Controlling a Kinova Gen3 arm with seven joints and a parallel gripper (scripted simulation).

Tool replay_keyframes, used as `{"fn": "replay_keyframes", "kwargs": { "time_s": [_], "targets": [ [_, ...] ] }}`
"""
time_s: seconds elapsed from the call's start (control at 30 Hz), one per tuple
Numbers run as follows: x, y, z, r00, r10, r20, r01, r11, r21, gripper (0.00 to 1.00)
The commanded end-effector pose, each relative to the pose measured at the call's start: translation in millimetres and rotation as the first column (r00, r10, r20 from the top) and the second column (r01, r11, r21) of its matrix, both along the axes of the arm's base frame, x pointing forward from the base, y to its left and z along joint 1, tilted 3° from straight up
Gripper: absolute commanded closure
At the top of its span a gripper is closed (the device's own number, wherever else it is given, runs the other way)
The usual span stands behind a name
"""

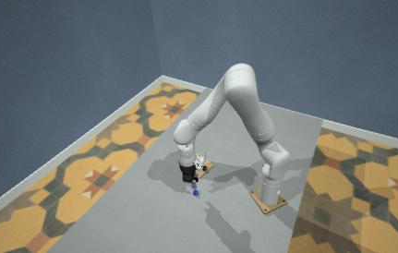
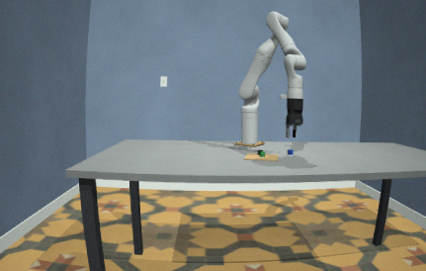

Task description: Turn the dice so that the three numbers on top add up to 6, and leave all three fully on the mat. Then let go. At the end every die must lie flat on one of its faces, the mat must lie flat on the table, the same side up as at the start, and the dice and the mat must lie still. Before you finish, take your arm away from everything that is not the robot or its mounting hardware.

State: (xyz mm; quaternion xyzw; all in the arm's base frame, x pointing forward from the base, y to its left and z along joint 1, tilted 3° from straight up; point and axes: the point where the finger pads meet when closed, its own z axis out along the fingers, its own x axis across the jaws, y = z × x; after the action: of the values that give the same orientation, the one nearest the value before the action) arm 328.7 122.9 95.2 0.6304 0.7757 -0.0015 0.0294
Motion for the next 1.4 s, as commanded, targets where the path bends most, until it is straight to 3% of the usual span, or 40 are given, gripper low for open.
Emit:
{"fn": "replay_keyframes", "kwargs": {
  "time_s": [0.0,1.37],
  "targets": [
    [0.3,0,-0.3,1.0,0.0,0.001,0.0,1.0,0.0,0.3],
    [2.9,-1,-45.5,1.0,0.0,0.001,0.0,1.0,0.0,0.3]
  ]
}}
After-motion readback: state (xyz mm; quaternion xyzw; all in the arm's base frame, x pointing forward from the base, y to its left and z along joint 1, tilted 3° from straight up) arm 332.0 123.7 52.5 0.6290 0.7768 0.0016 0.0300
